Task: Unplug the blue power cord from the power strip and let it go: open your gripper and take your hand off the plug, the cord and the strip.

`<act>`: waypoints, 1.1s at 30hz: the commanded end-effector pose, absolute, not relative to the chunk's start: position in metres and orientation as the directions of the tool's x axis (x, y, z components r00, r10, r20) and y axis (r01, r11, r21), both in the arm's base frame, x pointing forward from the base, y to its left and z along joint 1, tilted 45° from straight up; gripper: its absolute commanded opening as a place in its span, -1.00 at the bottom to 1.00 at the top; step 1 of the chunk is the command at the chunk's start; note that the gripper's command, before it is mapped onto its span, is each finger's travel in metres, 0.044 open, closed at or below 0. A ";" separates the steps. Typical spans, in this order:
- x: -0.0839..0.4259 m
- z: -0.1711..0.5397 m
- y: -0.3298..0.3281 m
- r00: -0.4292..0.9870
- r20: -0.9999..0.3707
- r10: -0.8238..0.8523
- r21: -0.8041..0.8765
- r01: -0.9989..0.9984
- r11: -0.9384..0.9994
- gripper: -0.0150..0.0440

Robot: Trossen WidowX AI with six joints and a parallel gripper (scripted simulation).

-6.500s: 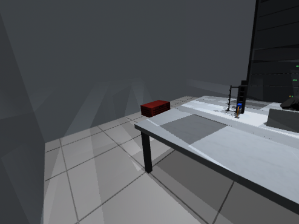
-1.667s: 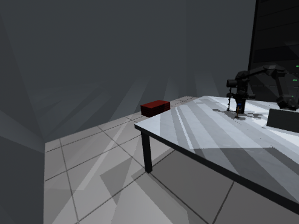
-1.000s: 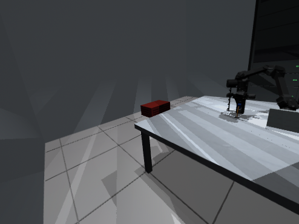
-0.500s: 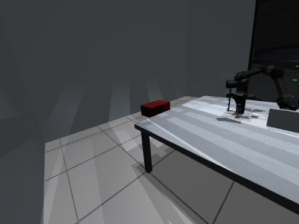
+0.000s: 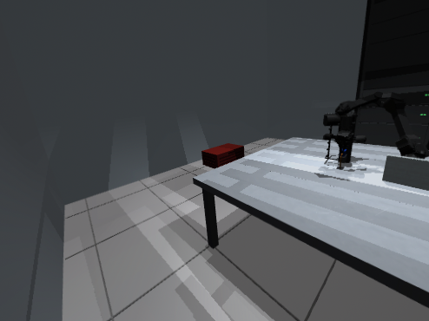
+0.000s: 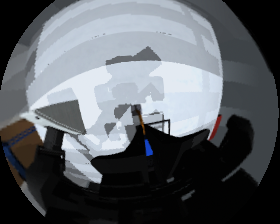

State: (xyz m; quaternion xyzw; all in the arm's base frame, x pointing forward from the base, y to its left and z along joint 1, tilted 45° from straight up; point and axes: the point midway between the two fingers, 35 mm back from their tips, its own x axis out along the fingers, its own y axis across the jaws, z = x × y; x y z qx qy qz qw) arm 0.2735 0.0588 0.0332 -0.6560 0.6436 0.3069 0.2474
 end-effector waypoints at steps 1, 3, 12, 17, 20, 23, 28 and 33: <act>0.275 0.035 0.055 -0.018 -0.719 -0.695 0.065 -0.997 -0.042 0.04; 0.275 0.035 0.055 -0.018 -0.719 -0.695 0.065 -0.997 -0.042 0.05; 0.274 0.038 0.059 -0.016 -0.717 -0.697 0.072 -0.996 -0.051 0.05; 0.274 0.040 0.060 -0.016 -0.717 -0.697 0.076 -0.996 -0.056 0.05; 0.275 0.042 0.058 -0.016 -0.717 -0.697 0.076 -0.996 -0.056 0.05; 0.275 0.046 0.055 -0.015 -0.717 -0.697 0.076 -0.996 -0.056 0.05; 0.276 0.052 0.049 -0.016 -0.716 -0.698 0.076 -0.996 -0.056 0.05; 0.277 0.057 0.043 -0.016 -0.716 -0.698 0.076 -0.996 -0.056 0.05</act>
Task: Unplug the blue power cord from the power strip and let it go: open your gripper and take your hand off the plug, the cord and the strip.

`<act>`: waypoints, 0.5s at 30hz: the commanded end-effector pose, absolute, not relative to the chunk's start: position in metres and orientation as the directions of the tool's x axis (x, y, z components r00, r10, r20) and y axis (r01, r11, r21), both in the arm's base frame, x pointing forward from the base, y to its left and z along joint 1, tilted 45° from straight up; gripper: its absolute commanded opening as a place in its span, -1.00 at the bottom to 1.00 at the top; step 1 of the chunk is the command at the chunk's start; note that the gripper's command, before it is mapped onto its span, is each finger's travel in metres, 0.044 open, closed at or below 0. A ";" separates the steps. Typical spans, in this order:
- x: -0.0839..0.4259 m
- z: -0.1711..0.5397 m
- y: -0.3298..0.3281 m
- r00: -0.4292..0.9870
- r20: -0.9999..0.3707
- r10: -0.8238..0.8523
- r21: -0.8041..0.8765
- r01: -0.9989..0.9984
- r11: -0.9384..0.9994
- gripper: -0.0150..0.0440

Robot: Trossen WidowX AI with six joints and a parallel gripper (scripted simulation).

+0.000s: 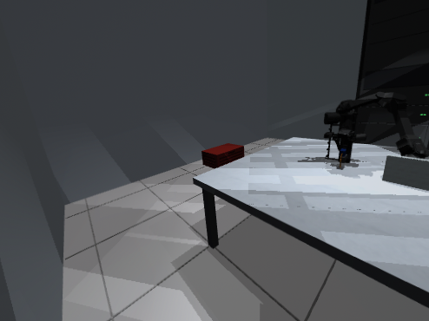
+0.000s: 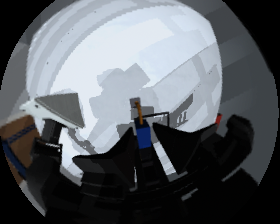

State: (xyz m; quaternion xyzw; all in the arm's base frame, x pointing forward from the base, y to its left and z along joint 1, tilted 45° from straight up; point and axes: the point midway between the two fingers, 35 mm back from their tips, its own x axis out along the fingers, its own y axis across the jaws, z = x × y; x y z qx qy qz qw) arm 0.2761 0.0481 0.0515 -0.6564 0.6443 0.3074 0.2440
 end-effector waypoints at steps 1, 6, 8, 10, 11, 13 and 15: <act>0.277 0.058 0.042 -0.016 -0.716 -0.698 0.076 -0.996 -0.056 0.05; 0.277 0.064 0.036 -0.016 -0.715 -0.699 0.076 -0.996 -0.055 0.05; 0.277 0.066 0.034 -0.016 -0.715 -0.699 0.076 -0.996 -0.055 0.05; 0.277 0.066 0.034 -0.016 -0.715 -0.699 0.076 -0.996 -0.055 0.05; 0.277 0.066 0.034 -0.016 -0.715 -0.699 0.076 -0.996 -0.055 0.05; 0.277 0.066 0.034 -0.016 -0.715 -0.699 0.076 -0.996 -0.055 0.05; 0.277 0.065 0.033 -0.016 -0.715 -0.699 0.076 -0.996 -0.055 0.05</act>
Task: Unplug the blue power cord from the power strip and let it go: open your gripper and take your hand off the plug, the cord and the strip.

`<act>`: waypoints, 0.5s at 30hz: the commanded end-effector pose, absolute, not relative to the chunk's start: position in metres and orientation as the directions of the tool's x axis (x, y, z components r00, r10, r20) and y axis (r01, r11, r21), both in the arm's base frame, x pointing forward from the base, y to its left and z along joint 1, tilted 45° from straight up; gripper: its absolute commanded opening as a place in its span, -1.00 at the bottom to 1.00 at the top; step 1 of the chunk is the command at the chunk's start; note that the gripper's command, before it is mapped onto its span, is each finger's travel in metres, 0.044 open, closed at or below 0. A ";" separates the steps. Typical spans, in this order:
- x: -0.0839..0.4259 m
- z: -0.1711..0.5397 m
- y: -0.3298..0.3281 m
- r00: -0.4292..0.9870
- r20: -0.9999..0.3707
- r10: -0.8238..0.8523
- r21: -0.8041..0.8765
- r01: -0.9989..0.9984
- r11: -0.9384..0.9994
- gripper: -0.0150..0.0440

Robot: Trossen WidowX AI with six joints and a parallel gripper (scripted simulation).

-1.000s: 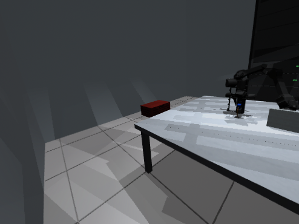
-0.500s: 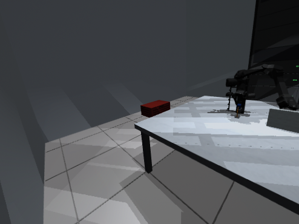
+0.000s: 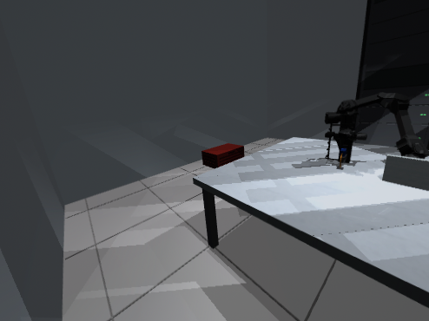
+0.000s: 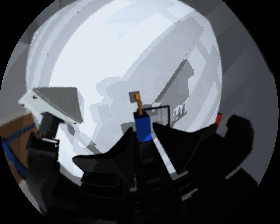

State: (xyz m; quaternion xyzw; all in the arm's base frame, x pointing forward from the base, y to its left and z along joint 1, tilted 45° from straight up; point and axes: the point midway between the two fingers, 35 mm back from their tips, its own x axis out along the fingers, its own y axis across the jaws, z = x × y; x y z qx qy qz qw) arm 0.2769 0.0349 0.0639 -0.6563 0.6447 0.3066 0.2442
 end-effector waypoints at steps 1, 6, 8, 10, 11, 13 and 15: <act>0.277 0.064 0.032 -0.016 -0.715 -0.699 0.076 -0.996 -0.055 0.05; 0.277 0.059 0.027 -0.016 -0.715 -0.699 0.076 -0.996 -0.055 0.05; 0.277 0.057 0.026 -0.016 -0.715 -0.699 0.076 -0.996 -0.055 0.05; 0.277 0.057 0.025 -0.016 -0.715 -0.699 0.076 -0.996 -0.055 0.05; 0.277 0.057 0.025 -0.016 -0.715 -0.699 0.076 -0.996 -0.055 0.05; 0.277 0.059 0.028 -0.017 -0.718 -0.696 0.072 -0.996 -0.050 -0.13; 0.277 0.059 0.028 -0.017 -0.718 -0.696 0.072 -0.996 -0.050 -0.31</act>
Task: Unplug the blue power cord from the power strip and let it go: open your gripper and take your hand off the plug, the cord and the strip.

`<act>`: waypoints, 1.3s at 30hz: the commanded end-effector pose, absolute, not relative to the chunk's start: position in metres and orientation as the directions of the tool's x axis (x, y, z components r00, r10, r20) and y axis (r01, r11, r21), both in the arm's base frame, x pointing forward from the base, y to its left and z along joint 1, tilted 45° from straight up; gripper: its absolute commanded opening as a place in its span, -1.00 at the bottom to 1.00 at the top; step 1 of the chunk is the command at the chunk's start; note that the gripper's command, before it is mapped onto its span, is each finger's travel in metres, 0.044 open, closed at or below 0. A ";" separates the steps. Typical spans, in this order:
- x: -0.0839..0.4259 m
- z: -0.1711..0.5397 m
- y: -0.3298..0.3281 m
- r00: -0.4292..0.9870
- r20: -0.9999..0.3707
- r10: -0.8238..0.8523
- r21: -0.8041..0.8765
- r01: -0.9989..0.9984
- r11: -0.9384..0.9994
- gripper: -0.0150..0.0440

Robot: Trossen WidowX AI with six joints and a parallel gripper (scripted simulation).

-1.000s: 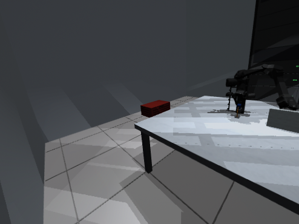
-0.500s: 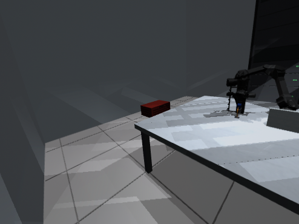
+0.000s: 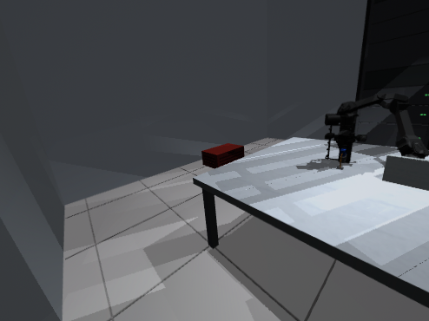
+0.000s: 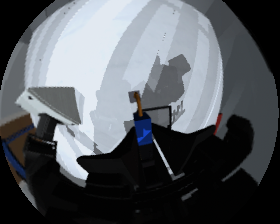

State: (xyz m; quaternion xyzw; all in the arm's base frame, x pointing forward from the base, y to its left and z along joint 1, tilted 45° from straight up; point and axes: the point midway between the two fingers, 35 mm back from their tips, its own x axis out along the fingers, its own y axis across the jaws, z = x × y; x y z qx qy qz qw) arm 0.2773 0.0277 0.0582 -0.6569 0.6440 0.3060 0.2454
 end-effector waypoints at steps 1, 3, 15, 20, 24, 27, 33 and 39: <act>0.277 0.059 0.028 -0.017 -0.718 -0.696 0.072 -0.996 -0.050 -0.33; 0.277 0.059 0.028 -0.017 -0.718 -0.696 0.072 -0.996 -0.050 -0.37; 0.277 0.054 0.033 -0.017 -0.719 -0.695 0.073 -0.996 -0.051 -0.49; 0.277 0.048 0.039 -0.017 -0.719 -0.695 0.073 -0.996 -0.052 -0.49; 0.277 0.044 0.044 -0.016 -0.720 -0.694 0.073 -0.996 -0.052 -0.49; 0.277 0.041 0.048 -0.016 -0.720 -0.694 0.073 -0.996 -0.053 -0.49; 0.276 0.034 0.056 -0.016 -0.720 -0.694 0.074 -0.996 -0.054 -0.49; 0.277 0.038 0.050 -0.015 -0.717 -0.697 0.075 -0.996 -0.055 -0.22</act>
